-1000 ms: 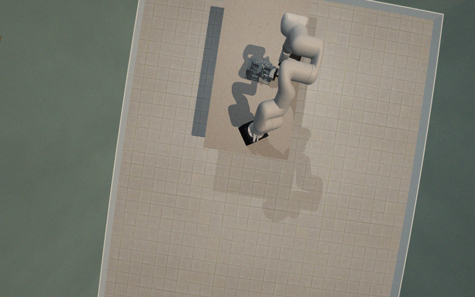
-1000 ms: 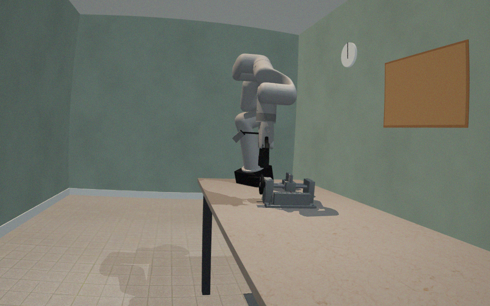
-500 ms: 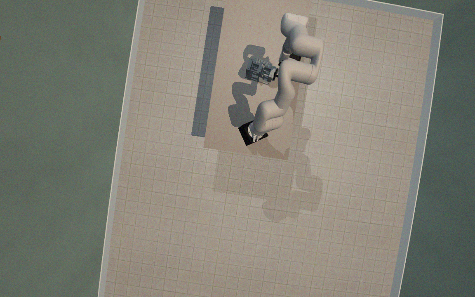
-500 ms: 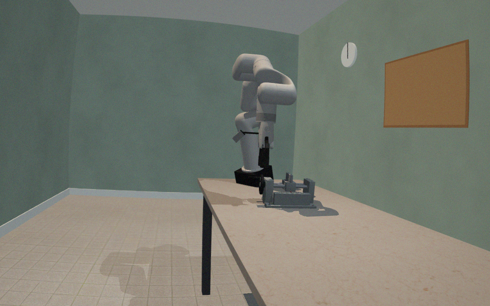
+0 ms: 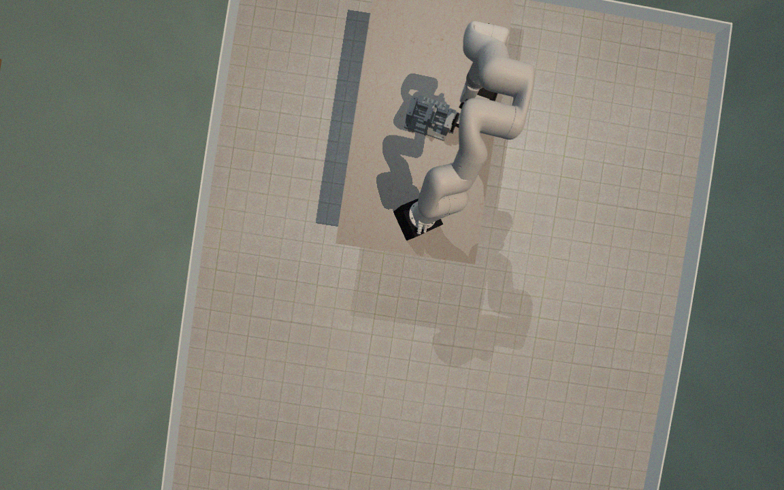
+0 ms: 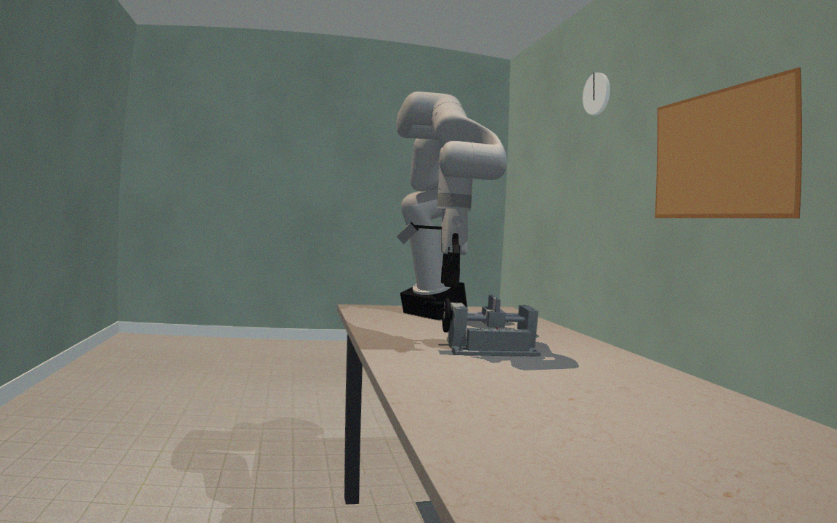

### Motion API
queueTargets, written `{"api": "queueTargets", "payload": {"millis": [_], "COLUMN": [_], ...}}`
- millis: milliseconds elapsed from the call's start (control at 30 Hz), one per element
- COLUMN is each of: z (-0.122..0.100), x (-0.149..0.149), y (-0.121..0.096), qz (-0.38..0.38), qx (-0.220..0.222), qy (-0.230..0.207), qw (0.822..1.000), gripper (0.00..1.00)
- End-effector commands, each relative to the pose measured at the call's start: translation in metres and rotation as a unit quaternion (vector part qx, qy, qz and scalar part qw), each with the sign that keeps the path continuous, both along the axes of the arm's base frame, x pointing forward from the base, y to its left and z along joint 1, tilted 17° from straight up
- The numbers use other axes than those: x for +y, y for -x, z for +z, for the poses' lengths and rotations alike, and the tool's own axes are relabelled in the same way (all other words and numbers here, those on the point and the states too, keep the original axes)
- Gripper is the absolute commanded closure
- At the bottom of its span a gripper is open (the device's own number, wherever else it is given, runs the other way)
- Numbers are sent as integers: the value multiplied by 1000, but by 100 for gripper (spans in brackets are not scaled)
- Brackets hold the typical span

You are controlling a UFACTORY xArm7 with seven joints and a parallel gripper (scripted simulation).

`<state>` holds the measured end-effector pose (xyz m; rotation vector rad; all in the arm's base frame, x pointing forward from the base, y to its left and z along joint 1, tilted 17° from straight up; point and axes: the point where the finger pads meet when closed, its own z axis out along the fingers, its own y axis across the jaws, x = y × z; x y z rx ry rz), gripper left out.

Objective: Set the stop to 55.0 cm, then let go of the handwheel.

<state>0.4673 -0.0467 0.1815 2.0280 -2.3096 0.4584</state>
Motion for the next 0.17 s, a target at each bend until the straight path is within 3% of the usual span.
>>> {"api": "queueTargets", "payload": {"millis": [0, 133], "z": [1, 1], "x": [0, 0], "y": [-1, -1], "qz": [0, 0], "qx": [-2, -2], "qy": [0, 0], "qw": [1000, 1000], "gripper": [43, 43]}}
